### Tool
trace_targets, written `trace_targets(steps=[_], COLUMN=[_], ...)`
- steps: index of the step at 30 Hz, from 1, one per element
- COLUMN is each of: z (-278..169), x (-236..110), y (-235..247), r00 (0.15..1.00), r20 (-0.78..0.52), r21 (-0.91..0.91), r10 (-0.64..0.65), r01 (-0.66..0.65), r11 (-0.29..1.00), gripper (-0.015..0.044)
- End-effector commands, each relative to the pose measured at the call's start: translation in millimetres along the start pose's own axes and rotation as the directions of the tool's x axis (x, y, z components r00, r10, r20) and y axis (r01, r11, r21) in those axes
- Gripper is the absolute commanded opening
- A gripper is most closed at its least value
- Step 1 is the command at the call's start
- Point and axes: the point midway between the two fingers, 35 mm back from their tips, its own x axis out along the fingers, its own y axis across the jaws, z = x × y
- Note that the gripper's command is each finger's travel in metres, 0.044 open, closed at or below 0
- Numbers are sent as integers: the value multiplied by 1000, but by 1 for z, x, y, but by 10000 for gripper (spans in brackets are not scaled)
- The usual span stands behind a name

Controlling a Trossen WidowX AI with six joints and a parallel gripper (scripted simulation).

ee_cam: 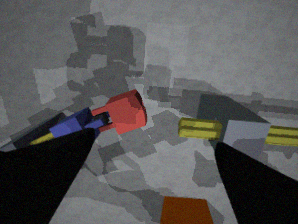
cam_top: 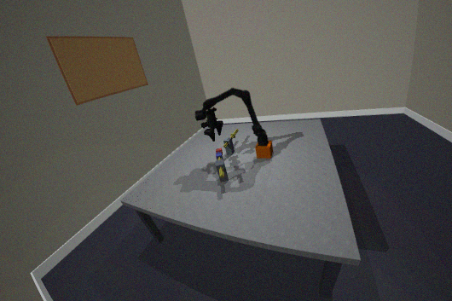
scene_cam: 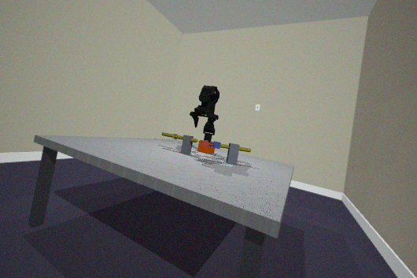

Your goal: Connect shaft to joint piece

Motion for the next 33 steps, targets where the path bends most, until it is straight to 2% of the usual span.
trace_targets(steps=[1,16,33], z=[0,1,2], x=[3,12,22], y=[-1,-1,-2], r00=[1000,1000,1000], r20=[0,1,1], r21=[57,487,853], r10=[-1,-1,-1], r01=[1,1,-1], r11=[998,873,523], gripper=[440,440,440])
